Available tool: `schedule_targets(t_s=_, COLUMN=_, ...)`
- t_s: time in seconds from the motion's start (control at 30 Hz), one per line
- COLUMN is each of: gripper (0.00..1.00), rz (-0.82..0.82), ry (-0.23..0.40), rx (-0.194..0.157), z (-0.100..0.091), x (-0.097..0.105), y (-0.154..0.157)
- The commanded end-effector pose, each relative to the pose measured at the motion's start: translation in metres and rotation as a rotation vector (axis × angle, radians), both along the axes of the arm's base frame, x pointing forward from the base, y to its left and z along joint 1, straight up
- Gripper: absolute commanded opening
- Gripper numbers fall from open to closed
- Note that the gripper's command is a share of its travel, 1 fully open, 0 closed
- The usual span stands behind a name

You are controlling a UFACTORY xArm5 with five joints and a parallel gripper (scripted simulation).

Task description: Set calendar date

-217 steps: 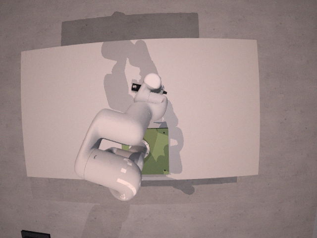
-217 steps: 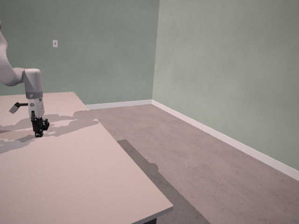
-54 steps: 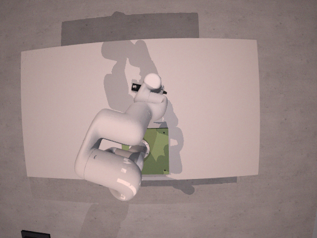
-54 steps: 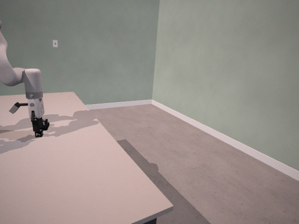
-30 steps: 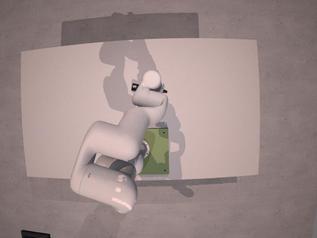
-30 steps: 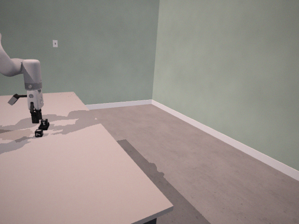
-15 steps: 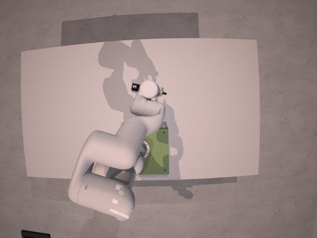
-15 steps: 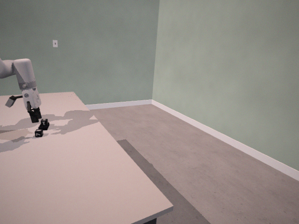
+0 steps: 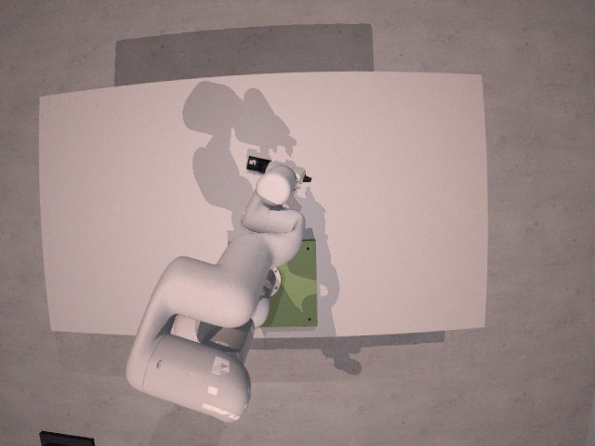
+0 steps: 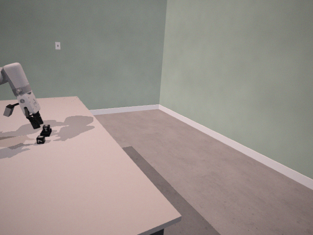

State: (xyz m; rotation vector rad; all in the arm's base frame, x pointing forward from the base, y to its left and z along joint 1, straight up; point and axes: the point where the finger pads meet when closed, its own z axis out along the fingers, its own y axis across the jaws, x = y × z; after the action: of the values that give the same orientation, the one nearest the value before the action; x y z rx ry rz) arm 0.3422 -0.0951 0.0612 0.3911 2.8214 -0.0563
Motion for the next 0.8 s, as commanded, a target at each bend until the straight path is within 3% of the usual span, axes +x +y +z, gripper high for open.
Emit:
schedule_targets(t_s=0.0, gripper=0.49, rz=0.000, ry=-0.047, rx=-0.013, z=-0.0002, x=0.0008, y=-0.0002)
schedule_targets(t_s=0.17, gripper=0.49, rz=0.000, ry=-0.139, rx=-0.038, z=0.0004, x=-0.0015, y=0.0004)
schedule_targets(t_s=0.47, gripper=0.49, rz=0.000, ry=-0.167, rx=-0.046, z=-0.0001, x=-0.0018, y=0.0005)
schedule_targets(t_s=0.77, gripper=0.49, rz=0.000, ry=-0.291, rx=-0.081, z=-0.0018, x=-0.0041, y=0.0010)
